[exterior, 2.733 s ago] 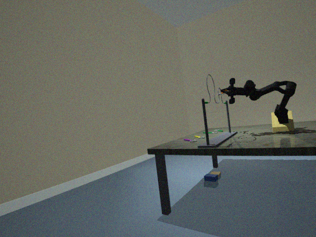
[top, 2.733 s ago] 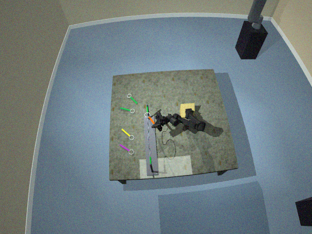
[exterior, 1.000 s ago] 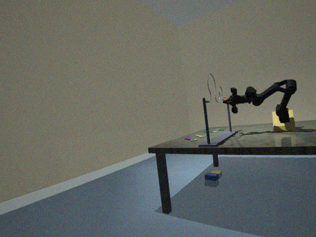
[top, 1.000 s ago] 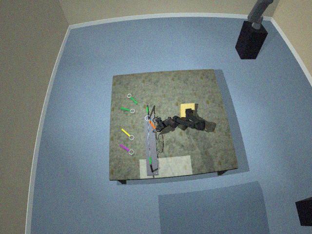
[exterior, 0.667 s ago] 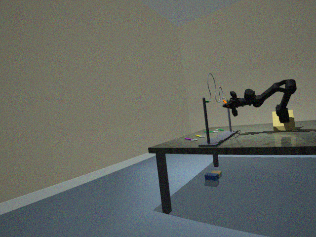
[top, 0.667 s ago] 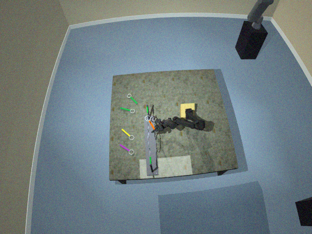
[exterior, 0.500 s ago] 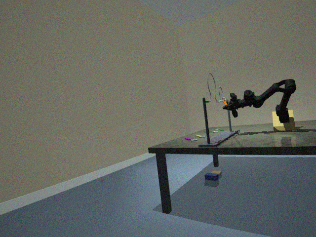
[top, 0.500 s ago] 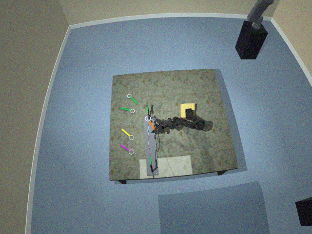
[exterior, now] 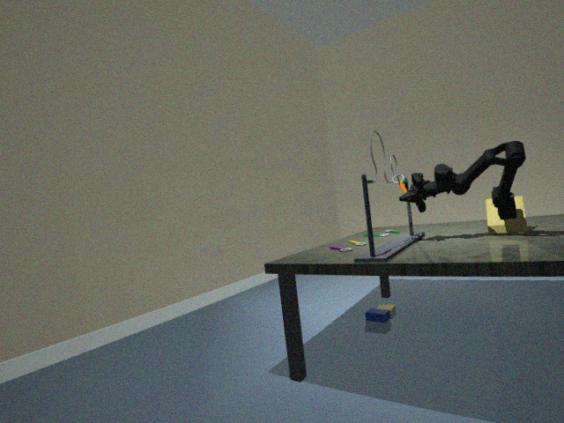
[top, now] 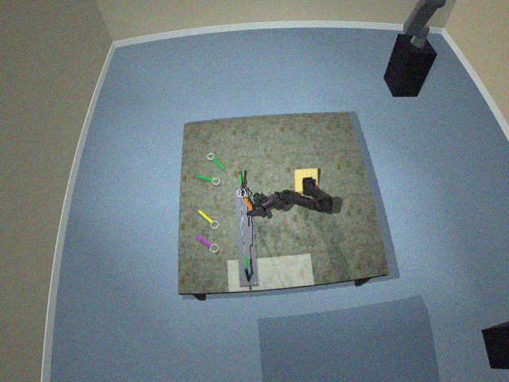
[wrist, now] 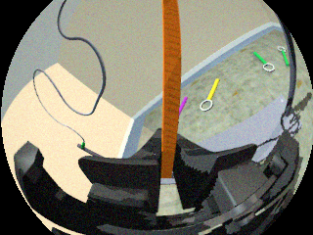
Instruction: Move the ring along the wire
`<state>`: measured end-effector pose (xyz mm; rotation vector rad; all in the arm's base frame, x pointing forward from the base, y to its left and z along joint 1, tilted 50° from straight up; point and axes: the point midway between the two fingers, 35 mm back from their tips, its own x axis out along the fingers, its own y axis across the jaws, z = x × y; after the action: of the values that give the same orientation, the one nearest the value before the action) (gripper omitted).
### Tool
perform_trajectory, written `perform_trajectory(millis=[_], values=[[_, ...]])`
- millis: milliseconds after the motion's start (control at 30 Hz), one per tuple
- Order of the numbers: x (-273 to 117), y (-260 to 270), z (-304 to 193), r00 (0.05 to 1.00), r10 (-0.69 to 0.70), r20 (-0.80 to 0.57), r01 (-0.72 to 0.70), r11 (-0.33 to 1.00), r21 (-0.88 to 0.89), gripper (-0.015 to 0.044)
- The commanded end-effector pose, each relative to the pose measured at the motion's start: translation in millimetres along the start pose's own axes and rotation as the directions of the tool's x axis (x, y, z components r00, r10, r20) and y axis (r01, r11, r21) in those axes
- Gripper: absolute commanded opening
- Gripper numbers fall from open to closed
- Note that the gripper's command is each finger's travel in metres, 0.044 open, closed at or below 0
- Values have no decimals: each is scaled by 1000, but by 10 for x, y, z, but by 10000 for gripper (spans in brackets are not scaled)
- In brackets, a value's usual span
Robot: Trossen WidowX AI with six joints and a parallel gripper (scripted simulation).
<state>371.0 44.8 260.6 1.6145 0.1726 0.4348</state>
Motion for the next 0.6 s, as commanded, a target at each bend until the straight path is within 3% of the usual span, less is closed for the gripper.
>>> perform_trajectory(millis=[0, 567], values=[[-18, -129, -1, 999, -34, -7, 34, 999, -40, -150], [-99, -503, 59, 990, -137, -20, 128, 957, -259, -150]])
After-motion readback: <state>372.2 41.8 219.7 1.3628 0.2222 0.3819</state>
